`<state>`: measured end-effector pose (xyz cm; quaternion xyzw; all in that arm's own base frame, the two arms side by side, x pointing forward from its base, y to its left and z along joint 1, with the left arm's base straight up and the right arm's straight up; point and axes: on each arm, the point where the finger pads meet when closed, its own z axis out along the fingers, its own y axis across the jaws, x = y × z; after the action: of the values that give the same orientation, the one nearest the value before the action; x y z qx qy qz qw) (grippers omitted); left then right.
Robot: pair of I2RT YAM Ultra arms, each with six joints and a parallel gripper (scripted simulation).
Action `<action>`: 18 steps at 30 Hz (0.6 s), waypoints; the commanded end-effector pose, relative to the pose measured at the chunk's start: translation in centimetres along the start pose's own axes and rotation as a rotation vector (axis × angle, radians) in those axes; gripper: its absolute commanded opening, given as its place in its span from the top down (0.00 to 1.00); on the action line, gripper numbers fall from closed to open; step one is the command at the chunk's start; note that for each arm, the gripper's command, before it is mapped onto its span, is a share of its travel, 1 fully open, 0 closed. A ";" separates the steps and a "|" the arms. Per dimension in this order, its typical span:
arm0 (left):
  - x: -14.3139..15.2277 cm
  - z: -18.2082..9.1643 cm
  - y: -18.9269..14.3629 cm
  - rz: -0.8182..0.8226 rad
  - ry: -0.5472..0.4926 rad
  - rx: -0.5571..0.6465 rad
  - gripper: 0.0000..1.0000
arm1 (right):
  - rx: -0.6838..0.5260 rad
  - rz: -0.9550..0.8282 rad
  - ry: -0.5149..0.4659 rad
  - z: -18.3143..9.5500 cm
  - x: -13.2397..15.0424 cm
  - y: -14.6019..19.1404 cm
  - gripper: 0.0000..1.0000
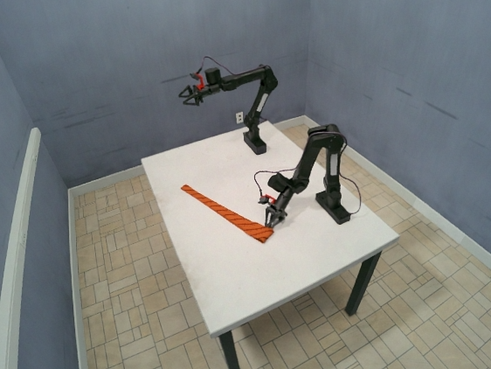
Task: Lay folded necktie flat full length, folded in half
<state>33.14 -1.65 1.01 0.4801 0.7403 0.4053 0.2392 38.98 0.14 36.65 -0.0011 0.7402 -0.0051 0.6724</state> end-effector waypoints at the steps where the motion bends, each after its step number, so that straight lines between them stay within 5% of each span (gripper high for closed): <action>1: -0.8 0.8 1.9 -0.033 -0.013 -0.033 0.57 | -0.007 0.010 -0.076 -1.0 -3.2 -0.1 0.00; 18: -1.0 1.9 2.8 -0.033 -0.013 -0.033 0.57 | -0.007 0.010 -0.076 -1.0 -3.2 -0.1 0.00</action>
<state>34.78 -1.09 1.11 0.4797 0.7414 0.4046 0.2376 38.98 0.14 36.65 -0.0011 0.7402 -0.0051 0.6724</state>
